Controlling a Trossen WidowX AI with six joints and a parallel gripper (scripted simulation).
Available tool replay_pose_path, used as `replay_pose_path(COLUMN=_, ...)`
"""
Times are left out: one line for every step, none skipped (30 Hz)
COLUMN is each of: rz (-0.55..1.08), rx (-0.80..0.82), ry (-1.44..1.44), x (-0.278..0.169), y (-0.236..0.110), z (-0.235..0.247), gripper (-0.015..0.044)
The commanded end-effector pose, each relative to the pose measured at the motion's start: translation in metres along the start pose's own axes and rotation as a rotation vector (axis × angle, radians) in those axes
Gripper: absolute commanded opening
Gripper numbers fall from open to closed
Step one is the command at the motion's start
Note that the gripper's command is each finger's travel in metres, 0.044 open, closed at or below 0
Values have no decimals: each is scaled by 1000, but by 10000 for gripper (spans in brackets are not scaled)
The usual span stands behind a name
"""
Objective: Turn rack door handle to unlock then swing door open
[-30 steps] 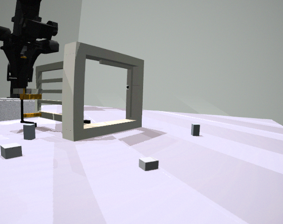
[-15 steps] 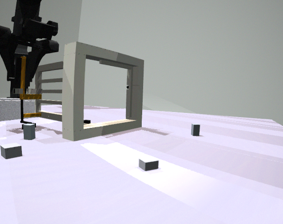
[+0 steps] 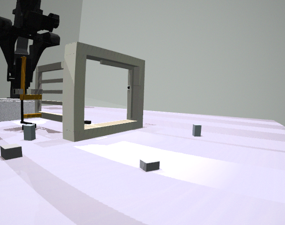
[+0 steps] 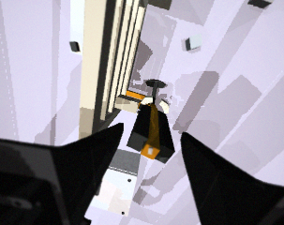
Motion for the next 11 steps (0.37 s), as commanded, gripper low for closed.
replay_pose_path(rz=0, rx=0, ry=-4, x=0, y=-5, z=0, gripper=283)
replay_pose_path(rz=0, rx=0, ry=-4, x=0, y=-7, z=0, gripper=283)
replay_pose_path(rz=0, rx=0, ry=-4, x=0, y=-8, z=0, gripper=283)
replay_pose_path(rz=0, rx=0, ry=-4, x=0, y=-9, z=0, gripper=283)
replay_pose_path(rz=0, rx=0, ry=-4, x=0, y=-11, z=0, gripper=283)
replay_pose_path(rz=0, rx=0, ry=-4, x=0, y=-12, z=0, gripper=283)
replay_pose_path(rz=0, rx=0, ry=-4, x=0, y=-13, z=0, gripper=283)
replay_pose_path(rz=0, rx=0, ry=-4, x=1, y=-15, z=0, gripper=283)
replay_pose_path(rz=0, rx=0, ry=-4, x=1, y=-16, z=0, gripper=283)
replay_pose_path(rz=0, rx=0, ry=-4, x=0, y=-18, z=0, gripper=283)
replay_pose_path(rz=0, rx=0, ry=-4, x=0, y=-19, z=0, gripper=283)
Point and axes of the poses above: the point midway between the two fingers, 35 mm back from their tips, its own y axis out along the fingers, its own z axis across the jaws, x = y × z, the point moved 6 cm from there along -y, back along the fingers, and after that the axes turned 14 degrees about y, right-handed, at the moved point
